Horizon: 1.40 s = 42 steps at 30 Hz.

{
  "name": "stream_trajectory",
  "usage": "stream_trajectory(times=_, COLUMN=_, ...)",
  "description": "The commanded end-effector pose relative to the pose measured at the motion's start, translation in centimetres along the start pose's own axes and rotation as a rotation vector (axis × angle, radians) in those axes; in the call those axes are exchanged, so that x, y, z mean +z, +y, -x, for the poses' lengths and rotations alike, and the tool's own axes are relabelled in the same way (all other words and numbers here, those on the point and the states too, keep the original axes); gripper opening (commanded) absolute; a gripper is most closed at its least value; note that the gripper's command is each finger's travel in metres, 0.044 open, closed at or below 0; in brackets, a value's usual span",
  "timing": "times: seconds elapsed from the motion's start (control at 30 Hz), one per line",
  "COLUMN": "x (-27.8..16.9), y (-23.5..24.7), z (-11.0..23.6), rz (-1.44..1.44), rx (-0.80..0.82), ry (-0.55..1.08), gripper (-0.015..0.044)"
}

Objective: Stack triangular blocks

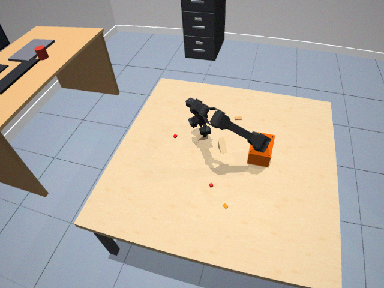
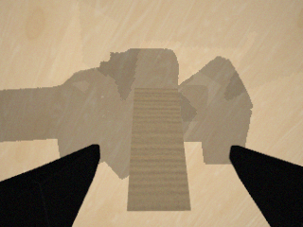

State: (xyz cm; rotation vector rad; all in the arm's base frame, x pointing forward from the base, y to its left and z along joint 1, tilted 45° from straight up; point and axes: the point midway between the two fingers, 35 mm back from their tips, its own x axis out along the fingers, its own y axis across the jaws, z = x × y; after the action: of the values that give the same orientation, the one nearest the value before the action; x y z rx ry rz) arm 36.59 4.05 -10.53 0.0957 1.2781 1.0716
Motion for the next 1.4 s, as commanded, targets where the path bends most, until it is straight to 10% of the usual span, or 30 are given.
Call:
stream_trajectory(times=0.0, x=-0.3, y=0.2, z=-1.0, rz=-0.011, rx=0.012, ry=0.004, gripper=0.0440)
stream_trajectory(times=0.7, x=-0.8, y=0.5, z=-4.1, rz=-0.011, rx=0.016, ry=0.002, gripper=0.0440)
stream_trajectory(times=1.03, x=-0.8, y=0.5, z=-4.1, rz=-0.011, rx=0.016, ry=0.002, gripper=0.0178)
stream_trajectory(times=1.37, x=-0.8, y=0.5, z=-4.1, rz=-0.011, rx=0.016, ry=0.002, gripper=0.0072)
